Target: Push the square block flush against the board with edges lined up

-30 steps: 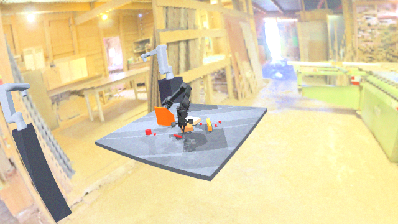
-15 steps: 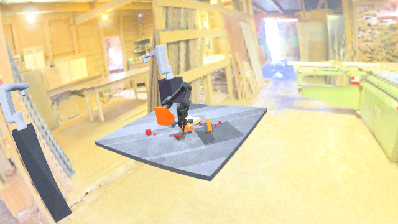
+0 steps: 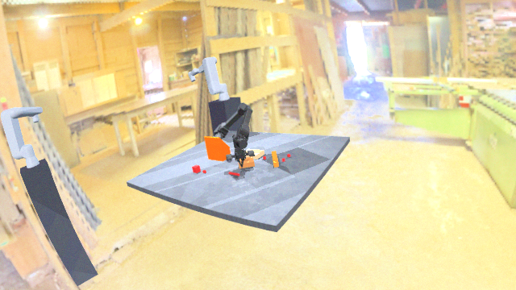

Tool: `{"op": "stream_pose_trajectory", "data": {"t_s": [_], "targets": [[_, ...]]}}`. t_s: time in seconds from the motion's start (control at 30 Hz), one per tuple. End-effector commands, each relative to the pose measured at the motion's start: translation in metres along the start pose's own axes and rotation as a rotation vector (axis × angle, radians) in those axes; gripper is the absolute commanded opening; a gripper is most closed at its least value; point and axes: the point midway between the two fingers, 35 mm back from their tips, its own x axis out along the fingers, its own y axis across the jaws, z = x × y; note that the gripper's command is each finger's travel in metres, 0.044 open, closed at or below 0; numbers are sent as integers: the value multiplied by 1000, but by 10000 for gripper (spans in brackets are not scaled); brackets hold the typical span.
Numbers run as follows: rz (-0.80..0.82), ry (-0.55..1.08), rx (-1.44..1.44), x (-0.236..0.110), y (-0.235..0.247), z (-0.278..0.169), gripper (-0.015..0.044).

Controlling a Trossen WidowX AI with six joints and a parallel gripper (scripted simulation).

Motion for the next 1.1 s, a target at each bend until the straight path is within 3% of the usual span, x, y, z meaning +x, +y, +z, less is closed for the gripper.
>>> {"op": "stream_pose_trajectory", "data": {"t_s": [0.0,1.07], "targets": [[-1,16,10,4,-1,-9,0],[-1,18,12,4,2,-39,0]]}}
